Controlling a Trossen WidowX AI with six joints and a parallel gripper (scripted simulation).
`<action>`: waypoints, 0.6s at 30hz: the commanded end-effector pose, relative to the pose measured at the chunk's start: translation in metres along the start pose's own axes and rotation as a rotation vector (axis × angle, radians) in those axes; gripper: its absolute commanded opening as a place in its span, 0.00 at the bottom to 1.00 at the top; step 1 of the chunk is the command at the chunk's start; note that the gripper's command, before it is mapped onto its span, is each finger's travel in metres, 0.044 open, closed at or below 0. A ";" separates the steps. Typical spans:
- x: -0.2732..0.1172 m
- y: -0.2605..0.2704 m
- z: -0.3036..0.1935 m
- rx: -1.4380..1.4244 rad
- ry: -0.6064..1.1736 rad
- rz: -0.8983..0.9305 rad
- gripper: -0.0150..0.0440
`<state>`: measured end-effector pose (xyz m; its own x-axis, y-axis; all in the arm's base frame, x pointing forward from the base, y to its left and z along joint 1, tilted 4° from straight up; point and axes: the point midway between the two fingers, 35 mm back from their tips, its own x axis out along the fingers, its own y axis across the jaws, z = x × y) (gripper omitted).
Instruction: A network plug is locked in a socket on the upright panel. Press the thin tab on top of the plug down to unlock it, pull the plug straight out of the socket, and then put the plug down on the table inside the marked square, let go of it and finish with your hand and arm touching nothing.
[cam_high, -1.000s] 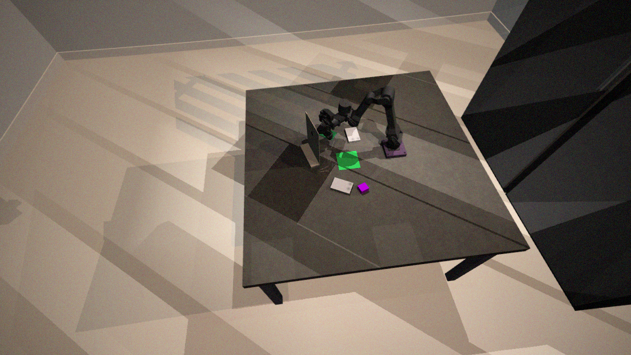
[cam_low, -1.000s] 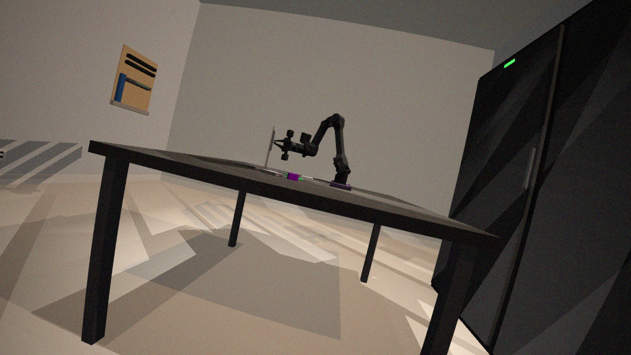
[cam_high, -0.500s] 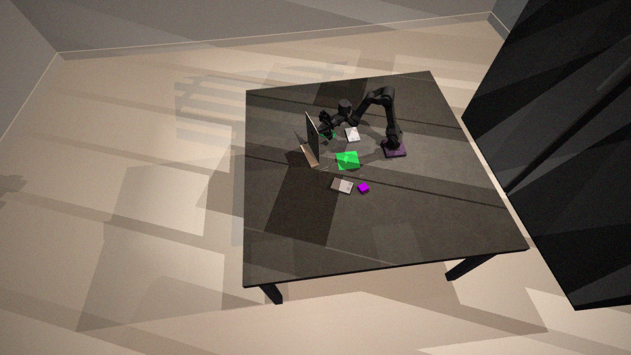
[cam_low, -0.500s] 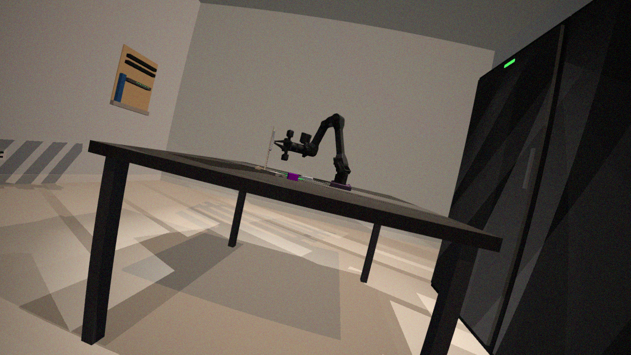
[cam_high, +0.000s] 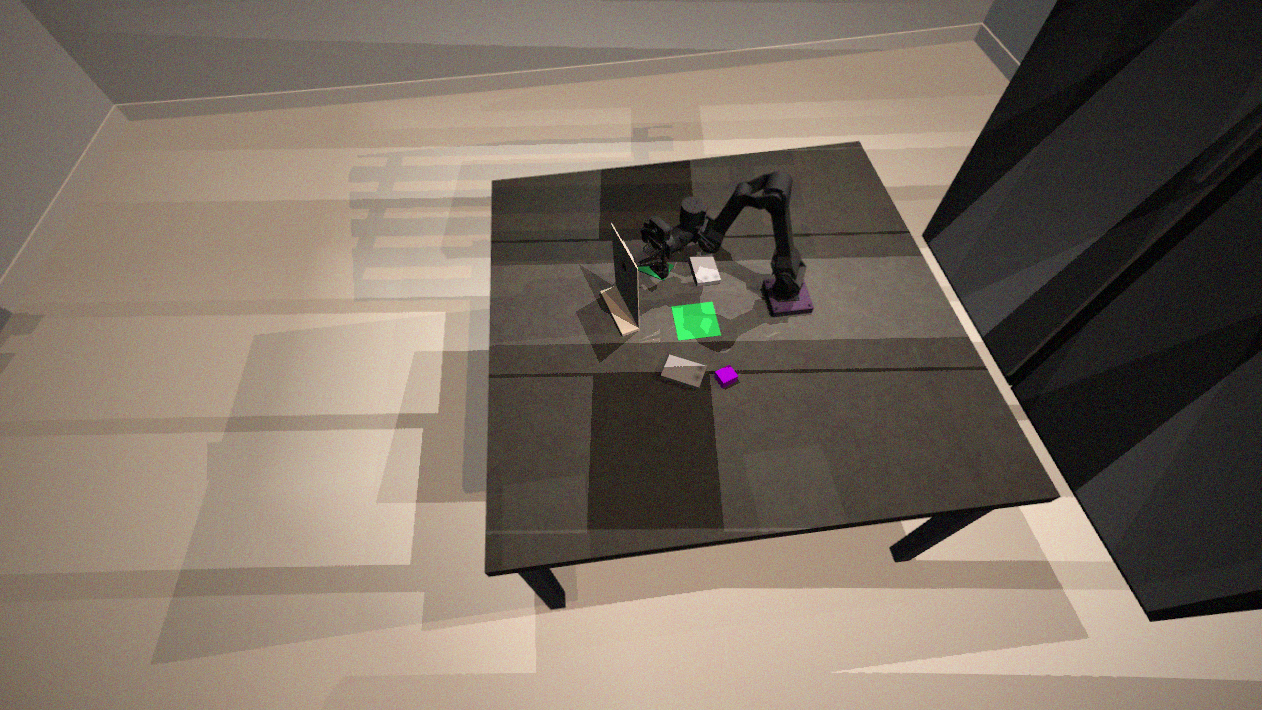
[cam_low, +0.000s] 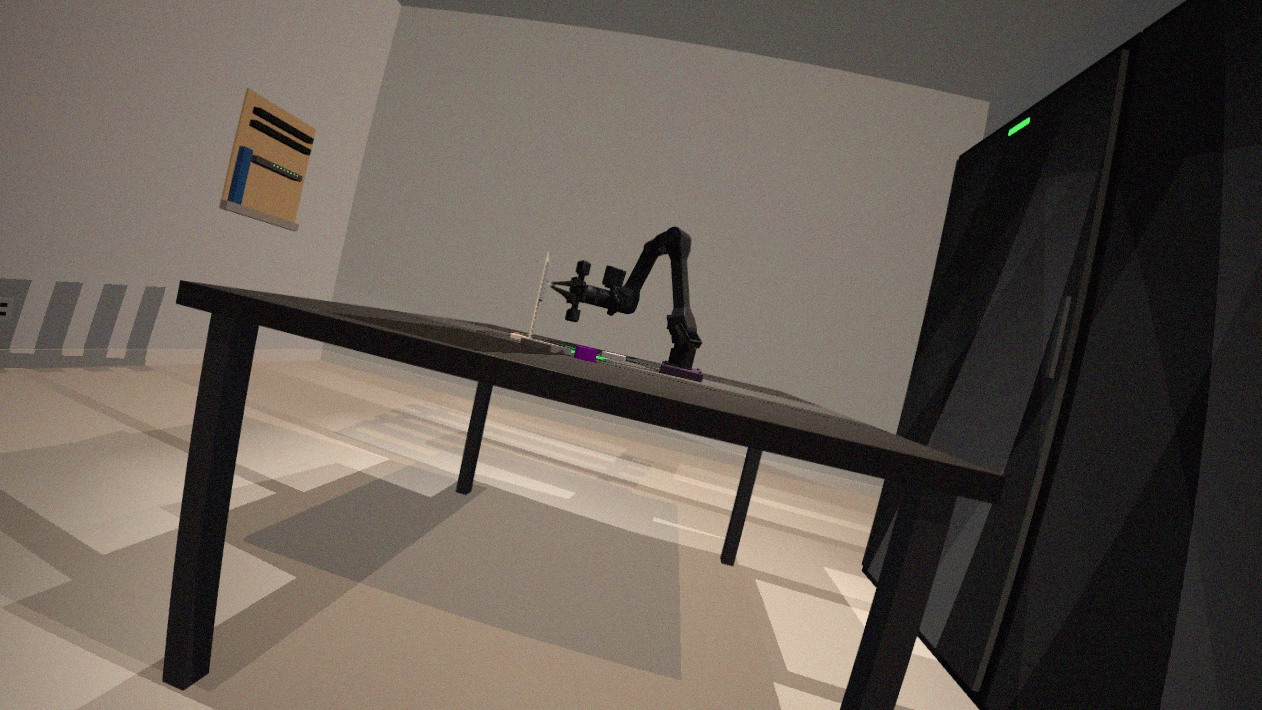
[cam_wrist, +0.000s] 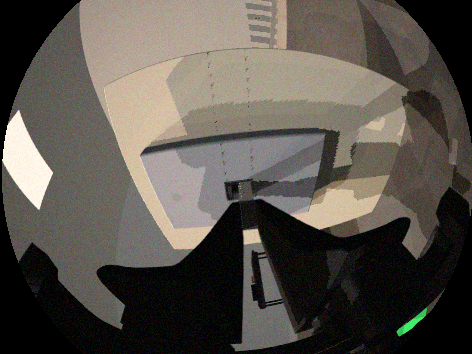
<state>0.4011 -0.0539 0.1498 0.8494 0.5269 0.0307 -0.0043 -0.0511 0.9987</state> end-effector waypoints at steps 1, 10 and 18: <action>-0.005 0.000 -0.001 -0.002 0.000 0.000 0.25; -0.011 0.000 -0.003 -0.002 0.000 -0.001 0.25; -0.018 0.000 -0.003 -0.002 0.000 -0.001 0.25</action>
<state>0.3877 -0.0597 0.1474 0.8512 0.5242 0.0260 0.0016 -0.0522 0.9986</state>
